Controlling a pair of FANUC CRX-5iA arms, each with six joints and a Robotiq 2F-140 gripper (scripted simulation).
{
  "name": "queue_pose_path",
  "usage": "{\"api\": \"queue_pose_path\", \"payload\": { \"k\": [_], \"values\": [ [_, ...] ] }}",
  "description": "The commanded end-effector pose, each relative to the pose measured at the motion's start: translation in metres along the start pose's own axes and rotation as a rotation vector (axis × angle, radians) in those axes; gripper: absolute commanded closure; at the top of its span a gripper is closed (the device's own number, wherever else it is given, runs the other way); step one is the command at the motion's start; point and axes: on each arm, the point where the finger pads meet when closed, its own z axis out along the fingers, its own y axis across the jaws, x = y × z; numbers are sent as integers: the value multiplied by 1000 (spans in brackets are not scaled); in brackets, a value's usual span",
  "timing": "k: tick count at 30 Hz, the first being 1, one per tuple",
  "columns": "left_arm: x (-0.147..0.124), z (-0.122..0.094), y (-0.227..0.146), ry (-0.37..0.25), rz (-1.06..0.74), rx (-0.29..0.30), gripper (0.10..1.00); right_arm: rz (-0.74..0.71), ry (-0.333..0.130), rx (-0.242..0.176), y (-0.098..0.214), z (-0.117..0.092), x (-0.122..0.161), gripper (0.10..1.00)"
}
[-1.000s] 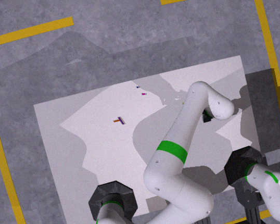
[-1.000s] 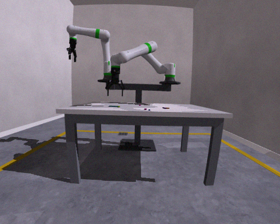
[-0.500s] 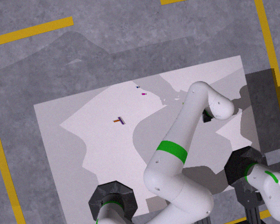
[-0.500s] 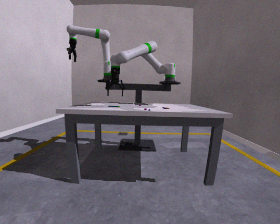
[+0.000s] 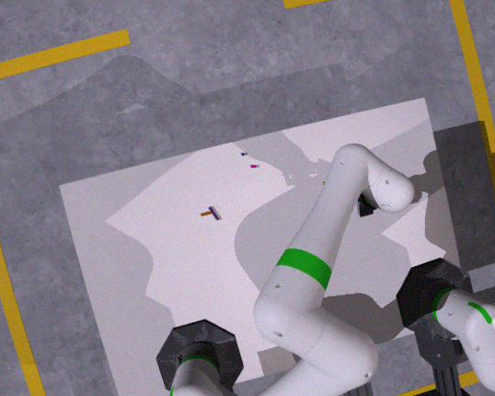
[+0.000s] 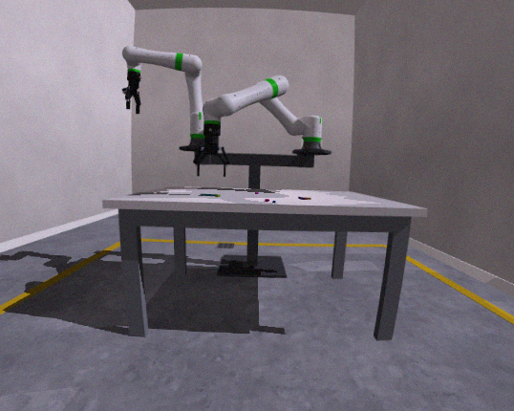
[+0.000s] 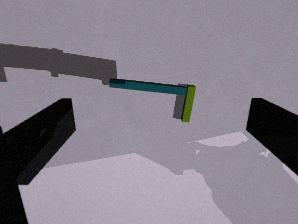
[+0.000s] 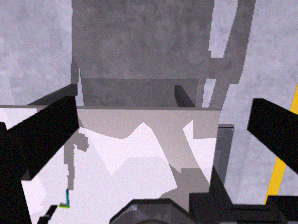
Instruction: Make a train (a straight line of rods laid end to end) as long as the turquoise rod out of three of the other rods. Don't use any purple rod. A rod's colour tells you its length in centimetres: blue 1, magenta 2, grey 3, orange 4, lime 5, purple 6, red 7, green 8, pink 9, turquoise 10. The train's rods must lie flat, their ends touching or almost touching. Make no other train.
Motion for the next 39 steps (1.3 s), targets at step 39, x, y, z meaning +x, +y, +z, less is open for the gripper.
{"api": "queue_pose_path", "payload": {
  "k": [39],
  "values": [
    [10, 6, 23, -1, 191, 2, 98, 0, 2, 0, 0, -1, 0, 98]
  ]
}}
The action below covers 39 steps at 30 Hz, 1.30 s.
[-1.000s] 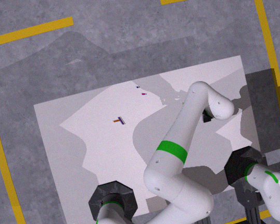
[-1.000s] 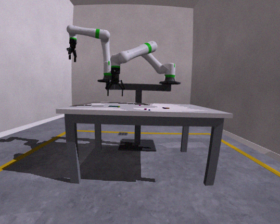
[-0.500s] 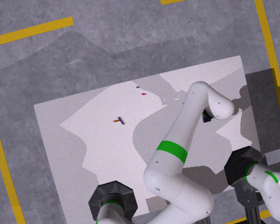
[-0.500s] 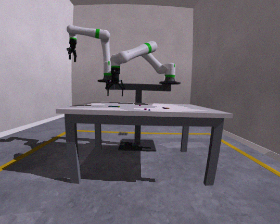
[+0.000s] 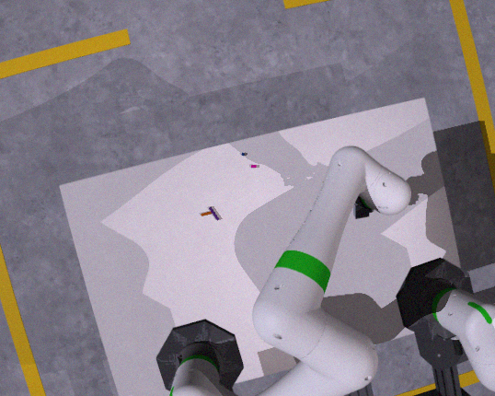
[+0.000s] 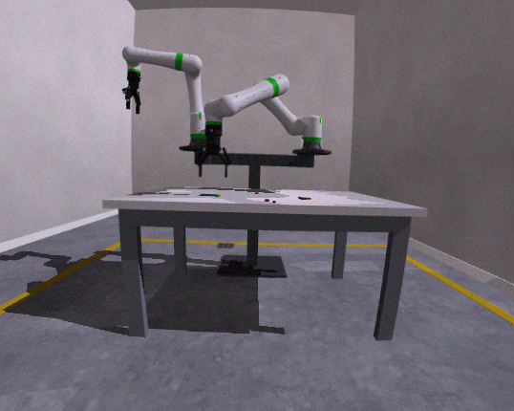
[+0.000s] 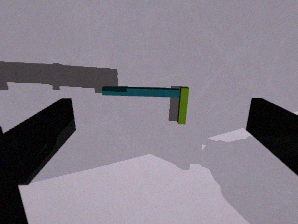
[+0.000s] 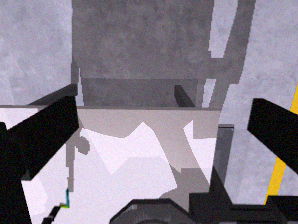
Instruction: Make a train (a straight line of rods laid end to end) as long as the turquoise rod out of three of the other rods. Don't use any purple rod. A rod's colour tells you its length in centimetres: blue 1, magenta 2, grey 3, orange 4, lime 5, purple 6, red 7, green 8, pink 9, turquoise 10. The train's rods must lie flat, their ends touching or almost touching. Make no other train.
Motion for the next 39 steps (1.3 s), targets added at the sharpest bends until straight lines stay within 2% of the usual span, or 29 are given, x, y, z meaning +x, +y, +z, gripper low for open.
{"api": "queue_pose_path", "payload": {
  "k": [1, 7, 9, 10, 24, 26, 27, 39],
  "values": [
    [11, 5, 19, -3, 167, 6, 98, 0, 2, 0, 0, -1, 0, 98],
    [28, 13, 47, -3, 376, 6, 98, 0, 2, 0, 0, -1, 0, 98],
    [28, 13, 47, -3, 376, 6, 98, 0, 2, 0, 0, -1, 0, 98],
    [37, 16, 59, -4, 467, 5, 98, 0, 2, 0, 0, -1, 0, 98],
    [92, 29, 130, -5, 952, 4, 98, 0, 2, 0, 0, -1, 0, 98],
    [92, 29, 130, -5, 952, 4, 98, 0, 2, 0, 0, -1, 0, 98],
    [104, 31, 144, -5, 1042, 4, 98, 0, 2, 0, 0, -1, 0, 98],
    [166, 37, 210, -6, 1453, 3, 98, 0, 2, 0, 0, -1, 0, 98]
  ]
}}
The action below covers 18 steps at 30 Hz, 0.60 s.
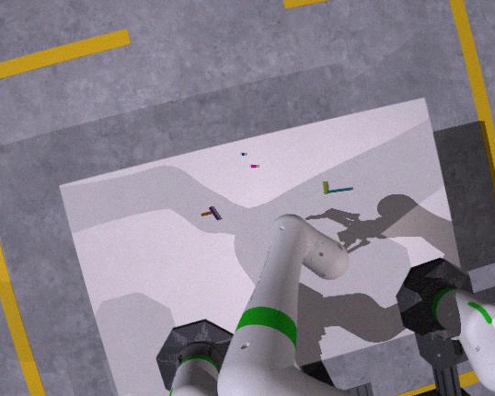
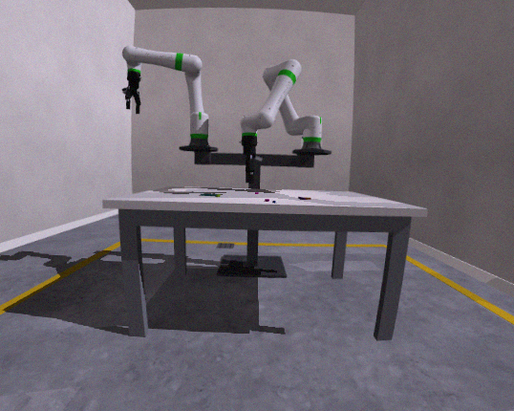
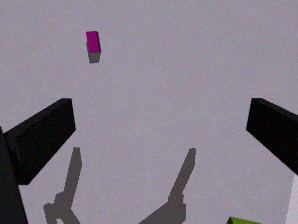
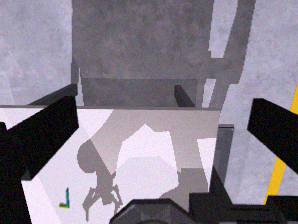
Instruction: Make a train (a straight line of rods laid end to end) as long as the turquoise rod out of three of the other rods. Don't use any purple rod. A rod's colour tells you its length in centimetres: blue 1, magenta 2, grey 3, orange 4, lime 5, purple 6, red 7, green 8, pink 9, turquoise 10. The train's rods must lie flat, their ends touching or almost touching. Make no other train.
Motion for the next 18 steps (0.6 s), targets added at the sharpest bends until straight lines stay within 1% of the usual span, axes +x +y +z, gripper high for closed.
{"api": "queue_pose_path", "payload": {
  "k": [1, 6, 18],
  "values": [
    [26, 0, -15, -31, 142, 13, 98, 0, 2, 0, 0, -1, 0, 98],
    [30, 1, -17, -31, 162, 13, 98, 0, 2, 0, 0, -1, 0, 98],
    [30, 1, -17, -31, 163, 13, 98, 0, 2, 0, 0, -1, 0, 98]
  ]
}}
